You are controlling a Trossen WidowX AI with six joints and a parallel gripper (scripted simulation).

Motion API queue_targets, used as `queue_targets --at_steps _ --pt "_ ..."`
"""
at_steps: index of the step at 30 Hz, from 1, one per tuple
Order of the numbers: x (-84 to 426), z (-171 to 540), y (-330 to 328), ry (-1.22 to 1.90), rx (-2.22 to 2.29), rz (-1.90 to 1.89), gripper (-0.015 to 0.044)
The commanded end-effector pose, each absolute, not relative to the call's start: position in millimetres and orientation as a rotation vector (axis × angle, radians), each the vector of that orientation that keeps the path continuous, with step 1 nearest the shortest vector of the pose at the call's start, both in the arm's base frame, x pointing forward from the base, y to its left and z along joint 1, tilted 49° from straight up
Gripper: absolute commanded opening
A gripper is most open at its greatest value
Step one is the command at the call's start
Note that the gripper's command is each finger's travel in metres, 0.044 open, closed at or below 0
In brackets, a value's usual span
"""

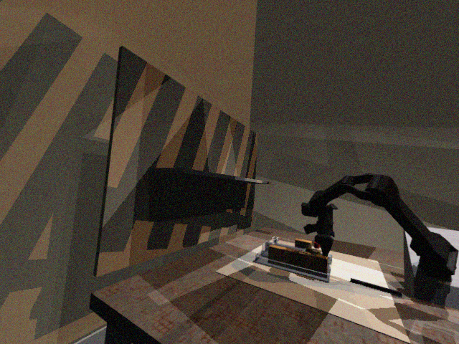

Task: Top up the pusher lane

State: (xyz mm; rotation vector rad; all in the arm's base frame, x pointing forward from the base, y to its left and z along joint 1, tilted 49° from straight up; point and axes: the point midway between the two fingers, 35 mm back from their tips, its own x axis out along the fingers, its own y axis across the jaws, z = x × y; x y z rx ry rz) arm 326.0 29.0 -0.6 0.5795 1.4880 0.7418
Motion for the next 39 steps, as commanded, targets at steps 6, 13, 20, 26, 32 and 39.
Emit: queue_targets --at_steps 6,13,20,26,32,39 --pt "335.8 4.2 29.1 1.462 0.584 0.749 0.0" --pt "337.1 4.8 29.0 1.462 0.584 0.749 0.0" --pt "337.1 4.8 29.0 1.462 0.584 0.749 0.0" --pt "337.0 4.1 29.8 1.462 0.584 0.749 0.0" --pt "337.0 4.1 29.8 1.462 0.584 0.749 0.0" --pt "337.0 4.1 29.7 1.462 0.584 0.749 0.0"
